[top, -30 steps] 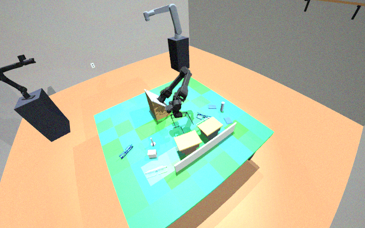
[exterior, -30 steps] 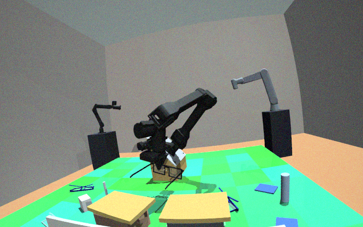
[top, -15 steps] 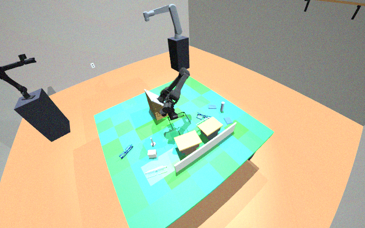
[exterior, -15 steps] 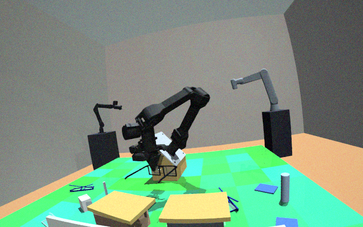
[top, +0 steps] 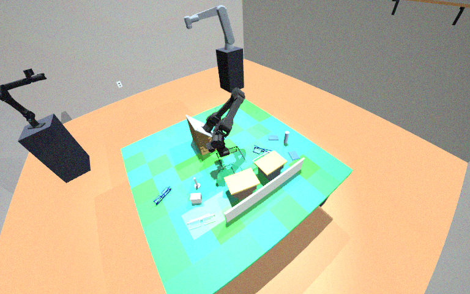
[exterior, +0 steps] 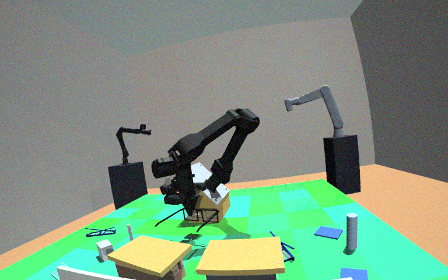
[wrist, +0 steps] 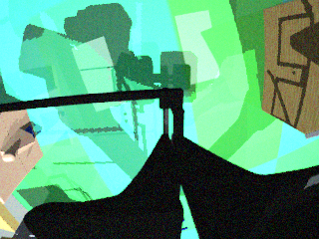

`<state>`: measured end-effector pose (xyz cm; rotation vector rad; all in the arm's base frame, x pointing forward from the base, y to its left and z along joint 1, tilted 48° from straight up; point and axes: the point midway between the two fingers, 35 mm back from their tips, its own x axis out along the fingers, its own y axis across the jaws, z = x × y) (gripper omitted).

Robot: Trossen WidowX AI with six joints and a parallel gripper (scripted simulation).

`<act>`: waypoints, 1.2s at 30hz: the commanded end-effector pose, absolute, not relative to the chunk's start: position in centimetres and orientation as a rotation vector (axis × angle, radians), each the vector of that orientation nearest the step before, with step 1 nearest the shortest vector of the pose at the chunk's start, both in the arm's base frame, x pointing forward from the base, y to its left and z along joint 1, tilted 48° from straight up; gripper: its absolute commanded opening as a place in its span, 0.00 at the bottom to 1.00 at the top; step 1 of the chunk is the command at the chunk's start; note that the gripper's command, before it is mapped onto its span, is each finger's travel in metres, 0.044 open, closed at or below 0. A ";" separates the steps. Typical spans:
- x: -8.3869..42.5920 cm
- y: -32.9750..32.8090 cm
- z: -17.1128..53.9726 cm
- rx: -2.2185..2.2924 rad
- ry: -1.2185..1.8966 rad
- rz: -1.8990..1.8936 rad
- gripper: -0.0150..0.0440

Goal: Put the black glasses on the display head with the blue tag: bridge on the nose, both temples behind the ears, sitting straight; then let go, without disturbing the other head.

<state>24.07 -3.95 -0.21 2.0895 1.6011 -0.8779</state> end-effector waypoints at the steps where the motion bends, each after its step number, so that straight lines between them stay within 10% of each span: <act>1: 24.1 -3.6 -0.6 2.085 1.598 -0.890 0.25; 36: 25.2 -1.9 -2.7 2.098 1.606 -0.875 0.25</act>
